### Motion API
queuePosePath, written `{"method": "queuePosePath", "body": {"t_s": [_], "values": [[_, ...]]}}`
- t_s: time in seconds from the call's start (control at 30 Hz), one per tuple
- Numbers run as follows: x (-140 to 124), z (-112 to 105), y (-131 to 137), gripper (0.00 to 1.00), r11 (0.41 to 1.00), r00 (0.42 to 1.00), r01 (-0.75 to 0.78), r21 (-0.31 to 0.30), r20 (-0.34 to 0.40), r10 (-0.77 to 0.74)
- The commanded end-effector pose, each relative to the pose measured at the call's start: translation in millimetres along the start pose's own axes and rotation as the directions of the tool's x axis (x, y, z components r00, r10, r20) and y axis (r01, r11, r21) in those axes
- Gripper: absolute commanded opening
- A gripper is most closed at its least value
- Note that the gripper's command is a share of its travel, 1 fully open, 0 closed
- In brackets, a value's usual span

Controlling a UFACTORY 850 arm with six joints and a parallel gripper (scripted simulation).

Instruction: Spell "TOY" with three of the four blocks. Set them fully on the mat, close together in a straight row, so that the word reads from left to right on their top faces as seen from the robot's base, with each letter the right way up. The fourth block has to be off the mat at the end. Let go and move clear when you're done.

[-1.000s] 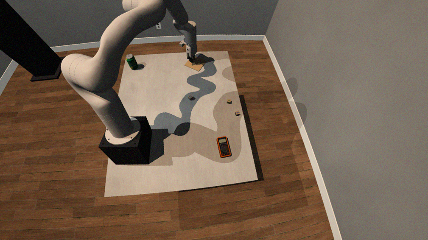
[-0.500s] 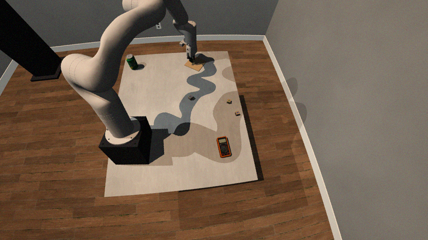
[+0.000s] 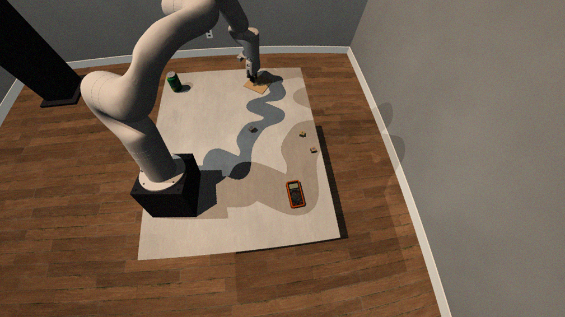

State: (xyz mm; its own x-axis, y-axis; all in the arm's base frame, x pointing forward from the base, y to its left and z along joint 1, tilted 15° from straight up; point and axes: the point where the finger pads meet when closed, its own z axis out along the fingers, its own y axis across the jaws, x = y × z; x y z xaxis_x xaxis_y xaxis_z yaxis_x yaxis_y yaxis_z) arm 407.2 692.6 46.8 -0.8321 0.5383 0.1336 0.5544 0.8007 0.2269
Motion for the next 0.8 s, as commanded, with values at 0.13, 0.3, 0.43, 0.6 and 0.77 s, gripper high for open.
{"method": "queuePosePath", "body": {"t_s": [0.13, 0.3, 0.43, 0.6, 0.77], "values": [[0.1, -1.0, 1.3, 0.23, 1.000, 1.000, 0.000, -0.002, 0.000, 0.000], [0.1, -0.5, 1.3, 0.23, 1.000, 1.000, 0.000, -0.002, 0.000, 0.000], [0.1, 0.5, 1.3, 0.23, 1.000, 1.000, 0.000, -0.002, 0.000, 0.000], [0.1, 1.8, 1.3, 0.23, 1.000, 1.000, 0.000, -0.002, 0.000, 0.000], [0.1, 2.2, 1.3, 0.23, 1.000, 1.000, 0.000, -0.002, 0.000, 0.000]]}}
